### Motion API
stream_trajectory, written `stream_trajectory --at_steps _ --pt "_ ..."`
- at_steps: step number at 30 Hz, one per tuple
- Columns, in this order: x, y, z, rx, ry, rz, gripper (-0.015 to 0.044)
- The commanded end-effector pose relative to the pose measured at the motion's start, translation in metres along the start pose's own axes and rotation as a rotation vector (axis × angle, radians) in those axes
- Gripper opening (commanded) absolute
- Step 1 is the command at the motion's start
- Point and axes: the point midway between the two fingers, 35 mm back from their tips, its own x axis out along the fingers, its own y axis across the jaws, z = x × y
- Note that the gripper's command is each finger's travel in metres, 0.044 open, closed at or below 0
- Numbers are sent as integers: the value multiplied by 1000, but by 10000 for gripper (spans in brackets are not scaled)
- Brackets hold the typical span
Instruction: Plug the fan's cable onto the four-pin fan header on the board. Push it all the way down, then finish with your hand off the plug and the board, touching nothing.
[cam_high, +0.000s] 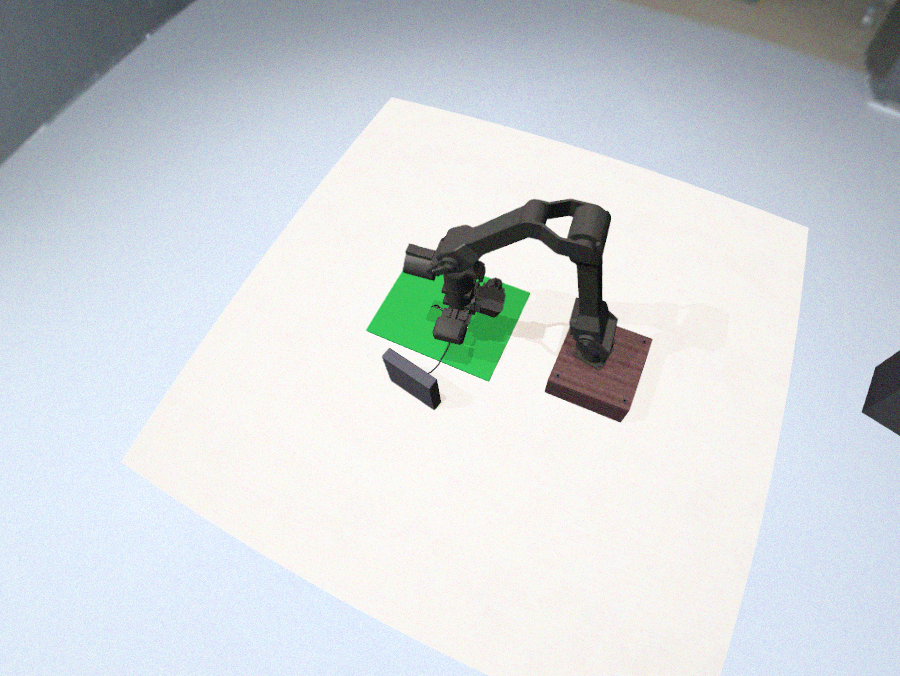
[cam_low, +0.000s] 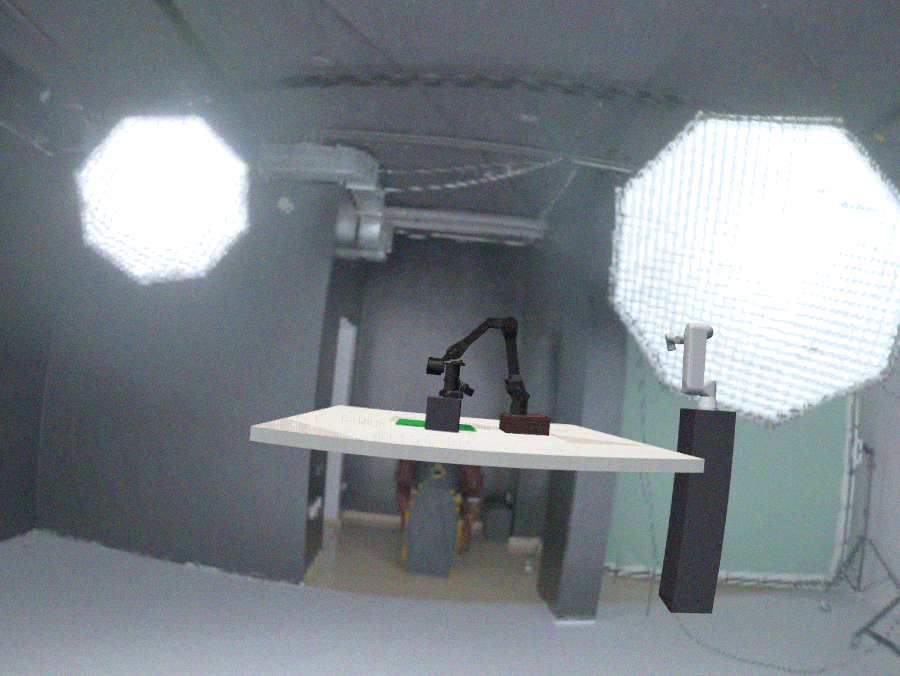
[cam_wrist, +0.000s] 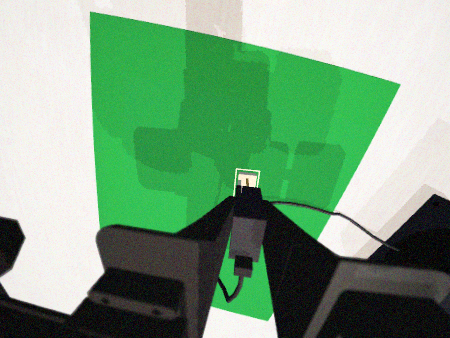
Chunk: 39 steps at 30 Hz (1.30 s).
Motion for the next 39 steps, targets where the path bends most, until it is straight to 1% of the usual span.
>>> stream_trajectory --at_steps 1,39 --pt "1 1 0 -5 -1 4 0" --pt "8 1 0 -15 -1 4 0"
